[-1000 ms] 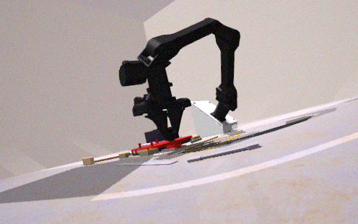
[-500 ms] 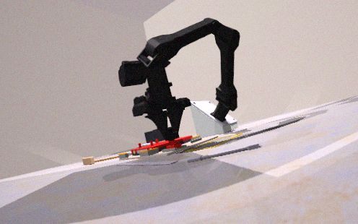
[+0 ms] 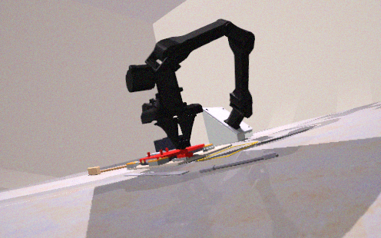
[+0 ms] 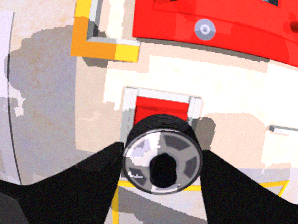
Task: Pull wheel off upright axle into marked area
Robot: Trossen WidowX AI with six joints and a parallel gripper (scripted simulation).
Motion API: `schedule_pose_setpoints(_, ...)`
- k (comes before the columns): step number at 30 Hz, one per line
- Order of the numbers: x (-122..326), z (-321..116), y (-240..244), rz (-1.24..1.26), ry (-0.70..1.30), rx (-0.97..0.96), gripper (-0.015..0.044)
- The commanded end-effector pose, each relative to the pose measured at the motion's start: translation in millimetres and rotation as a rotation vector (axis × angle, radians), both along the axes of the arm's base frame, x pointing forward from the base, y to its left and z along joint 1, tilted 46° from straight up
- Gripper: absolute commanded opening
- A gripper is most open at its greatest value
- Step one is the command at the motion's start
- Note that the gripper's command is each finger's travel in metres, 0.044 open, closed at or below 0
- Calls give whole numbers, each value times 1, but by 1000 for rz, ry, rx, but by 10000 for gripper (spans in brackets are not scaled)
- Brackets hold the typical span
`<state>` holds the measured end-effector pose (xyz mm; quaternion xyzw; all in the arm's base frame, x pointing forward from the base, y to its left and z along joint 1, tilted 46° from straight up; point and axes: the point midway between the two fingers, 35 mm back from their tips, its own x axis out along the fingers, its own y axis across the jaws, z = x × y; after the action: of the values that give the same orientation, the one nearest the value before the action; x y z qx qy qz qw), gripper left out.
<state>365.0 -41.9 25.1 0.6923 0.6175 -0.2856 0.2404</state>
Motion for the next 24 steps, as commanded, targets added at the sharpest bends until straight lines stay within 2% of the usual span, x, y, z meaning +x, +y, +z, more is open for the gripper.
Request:
schedule_pose_setpoints(1, -2, 11, -16, -33, -4, -7, 0)
schedule_pose_setpoints(24, -3, 17, -21, -34, -5, -6, 0)
